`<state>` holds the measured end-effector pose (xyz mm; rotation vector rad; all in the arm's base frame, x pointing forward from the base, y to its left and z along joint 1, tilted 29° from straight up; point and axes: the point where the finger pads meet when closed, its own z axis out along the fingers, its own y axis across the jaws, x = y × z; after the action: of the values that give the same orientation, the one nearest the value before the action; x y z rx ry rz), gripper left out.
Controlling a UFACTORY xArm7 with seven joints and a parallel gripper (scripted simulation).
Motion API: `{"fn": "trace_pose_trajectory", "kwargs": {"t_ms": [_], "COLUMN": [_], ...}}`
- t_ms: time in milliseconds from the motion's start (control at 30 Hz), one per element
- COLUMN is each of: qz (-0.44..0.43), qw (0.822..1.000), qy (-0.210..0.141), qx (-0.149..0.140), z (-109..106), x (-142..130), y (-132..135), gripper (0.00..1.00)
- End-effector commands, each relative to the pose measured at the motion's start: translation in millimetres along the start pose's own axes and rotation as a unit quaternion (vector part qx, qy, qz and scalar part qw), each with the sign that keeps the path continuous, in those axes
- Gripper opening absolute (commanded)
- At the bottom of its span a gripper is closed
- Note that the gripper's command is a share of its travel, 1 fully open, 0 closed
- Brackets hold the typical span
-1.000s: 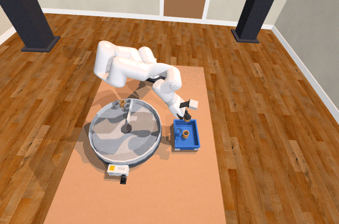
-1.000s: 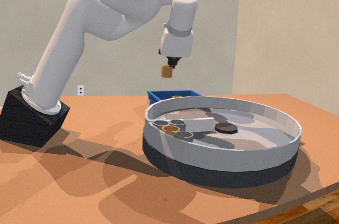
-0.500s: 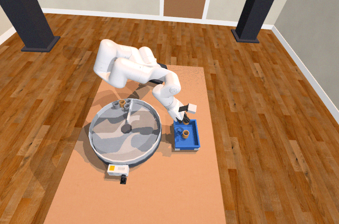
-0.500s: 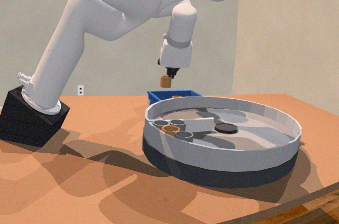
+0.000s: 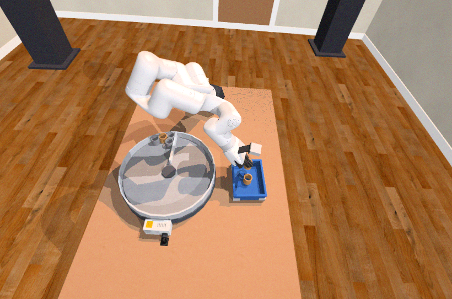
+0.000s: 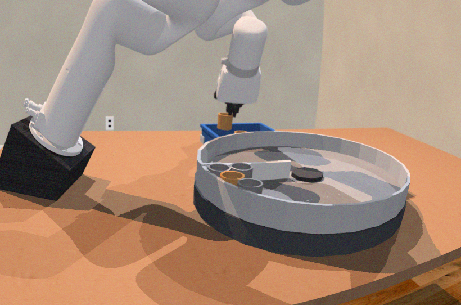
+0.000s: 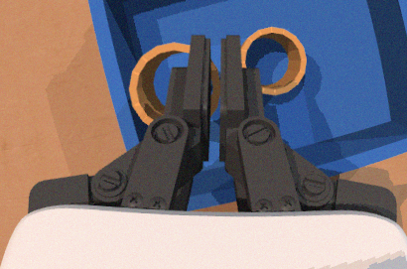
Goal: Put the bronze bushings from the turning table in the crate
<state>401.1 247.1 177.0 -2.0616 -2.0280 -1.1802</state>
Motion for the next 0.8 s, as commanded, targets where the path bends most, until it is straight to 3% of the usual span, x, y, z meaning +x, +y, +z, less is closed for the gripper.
{"fn": "trace_pose_trajectory", "kwargs": {"t_ms": [0, 767], "qz": [-0.001, -0.001], "qw": [1.0, 1.0], "qy": [0.002, 0.002], "qx": [-0.004, -0.004], "z": [0.9, 6.0], "x": [0.9, -3.3], "y": [0.6, 0.6], "gripper": [0.0, 0.0]}}
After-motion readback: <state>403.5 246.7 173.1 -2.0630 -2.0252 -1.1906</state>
